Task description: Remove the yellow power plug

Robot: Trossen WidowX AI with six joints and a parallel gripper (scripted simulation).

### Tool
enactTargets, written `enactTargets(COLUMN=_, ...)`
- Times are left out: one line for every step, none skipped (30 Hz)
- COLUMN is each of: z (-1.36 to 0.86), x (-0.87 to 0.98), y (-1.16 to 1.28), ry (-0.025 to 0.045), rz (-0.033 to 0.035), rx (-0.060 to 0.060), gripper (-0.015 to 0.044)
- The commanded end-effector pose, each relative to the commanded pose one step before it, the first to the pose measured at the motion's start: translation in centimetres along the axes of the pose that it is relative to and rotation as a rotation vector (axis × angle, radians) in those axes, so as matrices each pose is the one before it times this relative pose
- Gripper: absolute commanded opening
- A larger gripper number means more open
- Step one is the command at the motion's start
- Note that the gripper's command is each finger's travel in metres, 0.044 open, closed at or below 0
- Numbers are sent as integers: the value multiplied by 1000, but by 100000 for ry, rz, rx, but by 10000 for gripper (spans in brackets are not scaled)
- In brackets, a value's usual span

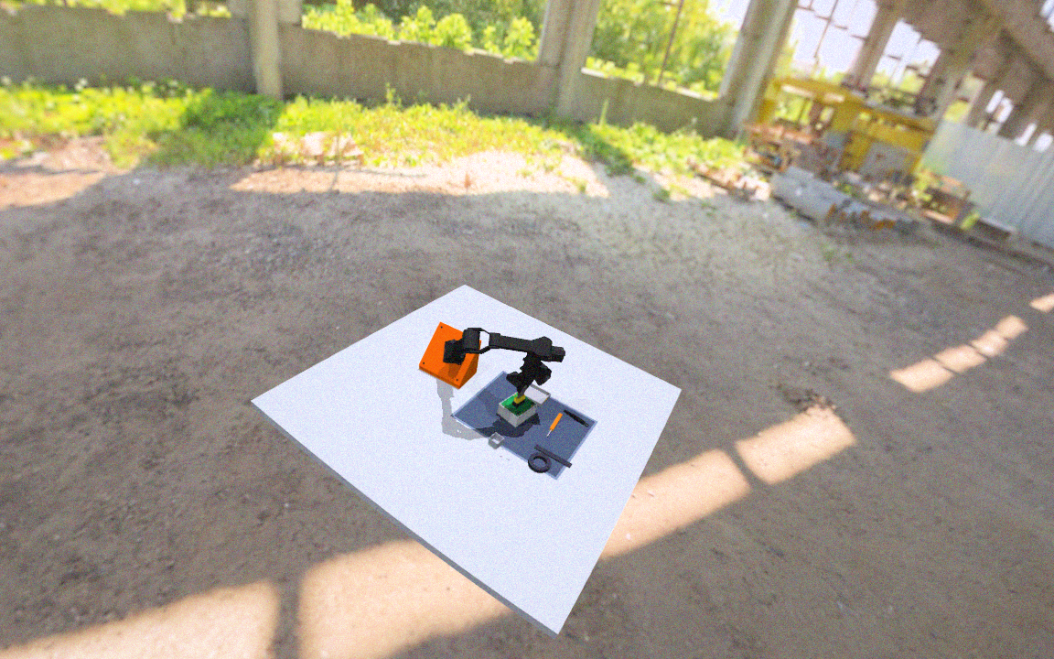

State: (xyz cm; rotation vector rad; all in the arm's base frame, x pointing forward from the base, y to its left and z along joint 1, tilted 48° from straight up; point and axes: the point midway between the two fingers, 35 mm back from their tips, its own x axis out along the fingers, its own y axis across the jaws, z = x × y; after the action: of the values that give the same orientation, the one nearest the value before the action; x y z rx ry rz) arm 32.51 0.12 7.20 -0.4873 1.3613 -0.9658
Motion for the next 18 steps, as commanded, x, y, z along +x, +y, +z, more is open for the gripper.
enactTargets(z=-24, x=-1429, y=-346, ry=-2701, rz=9936, rx=-1106, gripper=0)
enactTargets(z=3, x=5, y=-255, ry=2, rz=2998, rx=-10, gripper=0)
enactTargets(z=3, x=-100, y=-249, ry=4, rz=2953, rx=-11, gripper=0)
enactTargets(z=3, x=4, y=-235, ry=1, rz=2761, rx=-8, gripper=0)
enactTargets(z=5, x=-119, y=-197, ry=-44, rz=2447, rx=-19, gripper=0)
enactTargets(z=2, x=3, y=-172, ry=11, rz=2006, rx=1, gripper=0)
enactTargets(z=0, x=-77, y=-119, ry=21, rz=1490, rx=-2, gripper=0)
enactTargets(z=0, x=1, y=-78, ry=10, rz=901, rx=1, gripper=0)
enactTargets(z=-1, x=-61, y=-16, ry=8, rz=281, rx=0, gripper=0)
enactTargets(z=0, x=-30, y=35, ry=0, rz=-355, rx=0, gripper=0)
enactTargets(z=-1, x=-21, y=87, ry=-7, rz=-975, rx=1, gripper=0)
enactTargets(z=-1, x=0, y=133, ry=-13, rz=-1554, rx=1, gripper=0)
enactTargets(z=-1, x=1, y=177, ry=-17, rz=-2066, rx=2, gripper=0)
enactTargets(z=-2, x=1, y=212, ry=-18, rz=-2486, rx=3, gripper=0)
enactTargets(z=-2, x=2, y=238, ry=-15, rz=-2790, rx=4, gripper=0)
enactTargets(z=-6, x=7, y=304, ry=69, rz=-3587, rx=22, gripper=0)
enactTargets(z=-1, x=-133, y=1, ry=3, rz=3, rx=-2, gripper=0)
enactTargets(z=0, x=-133, y=1, ry=3, rz=3, rx=-2, gripper=0)
